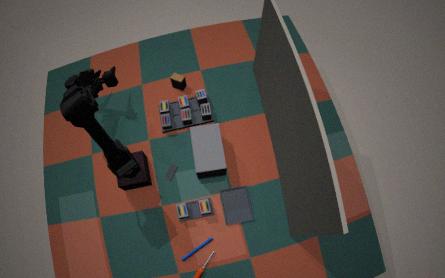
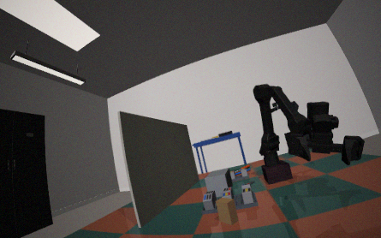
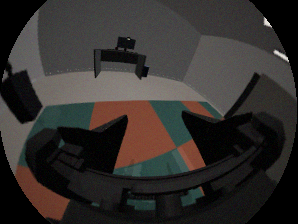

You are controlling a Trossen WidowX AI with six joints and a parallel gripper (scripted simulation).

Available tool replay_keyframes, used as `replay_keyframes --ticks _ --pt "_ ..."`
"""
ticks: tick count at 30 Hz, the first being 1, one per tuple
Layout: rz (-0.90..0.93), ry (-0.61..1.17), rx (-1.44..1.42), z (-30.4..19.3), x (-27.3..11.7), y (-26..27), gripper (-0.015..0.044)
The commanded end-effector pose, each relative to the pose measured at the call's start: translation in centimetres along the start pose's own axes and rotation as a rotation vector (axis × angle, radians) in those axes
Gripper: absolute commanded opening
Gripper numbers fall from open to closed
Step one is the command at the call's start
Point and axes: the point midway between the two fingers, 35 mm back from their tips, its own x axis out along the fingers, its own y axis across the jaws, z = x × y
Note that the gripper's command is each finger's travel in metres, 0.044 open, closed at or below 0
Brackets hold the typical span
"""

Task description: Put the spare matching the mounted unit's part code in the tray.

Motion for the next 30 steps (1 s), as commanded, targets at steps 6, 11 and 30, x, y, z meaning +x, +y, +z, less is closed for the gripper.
replay_keyframes --ticks 6,11,30 --pt "0.000 0.000 0.000 0.0 0.0 0.0 0.0440" --pt "-0.089 0.064 0.043 0.0 3.1 -4.2 0.0440" --pt "-0.410 0.641 0.200 -6.1 9.9 -30.1 0.0440"
